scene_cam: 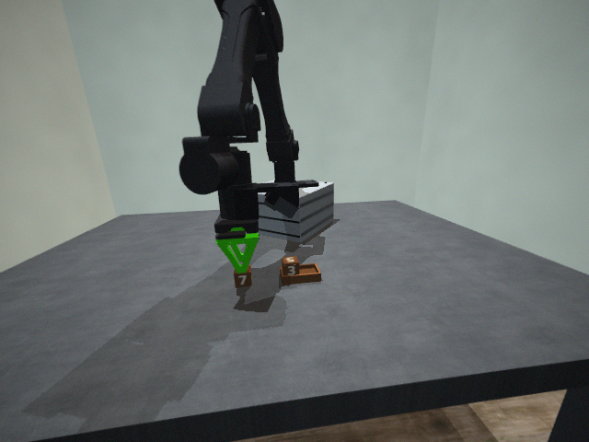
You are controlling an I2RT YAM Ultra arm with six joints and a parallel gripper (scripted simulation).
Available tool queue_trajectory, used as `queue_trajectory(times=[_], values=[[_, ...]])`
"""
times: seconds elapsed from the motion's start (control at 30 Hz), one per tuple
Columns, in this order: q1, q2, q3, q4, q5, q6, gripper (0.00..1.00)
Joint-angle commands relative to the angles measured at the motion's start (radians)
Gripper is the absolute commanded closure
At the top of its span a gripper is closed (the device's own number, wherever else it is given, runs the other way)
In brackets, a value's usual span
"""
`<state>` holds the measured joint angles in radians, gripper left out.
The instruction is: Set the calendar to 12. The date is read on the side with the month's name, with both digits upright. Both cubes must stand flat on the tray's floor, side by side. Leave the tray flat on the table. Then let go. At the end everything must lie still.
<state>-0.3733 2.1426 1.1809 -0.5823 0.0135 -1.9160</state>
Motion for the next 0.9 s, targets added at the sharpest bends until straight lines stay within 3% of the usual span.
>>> queue_trajectory(times=[0.0, 0.87], values=[[0.001, -0.006, 0.003, 0.004, -0.004, 0.001, 0.55], [0.0, 0.057, -0.01, 0.079, -0.004, 0.0, 0.55]])
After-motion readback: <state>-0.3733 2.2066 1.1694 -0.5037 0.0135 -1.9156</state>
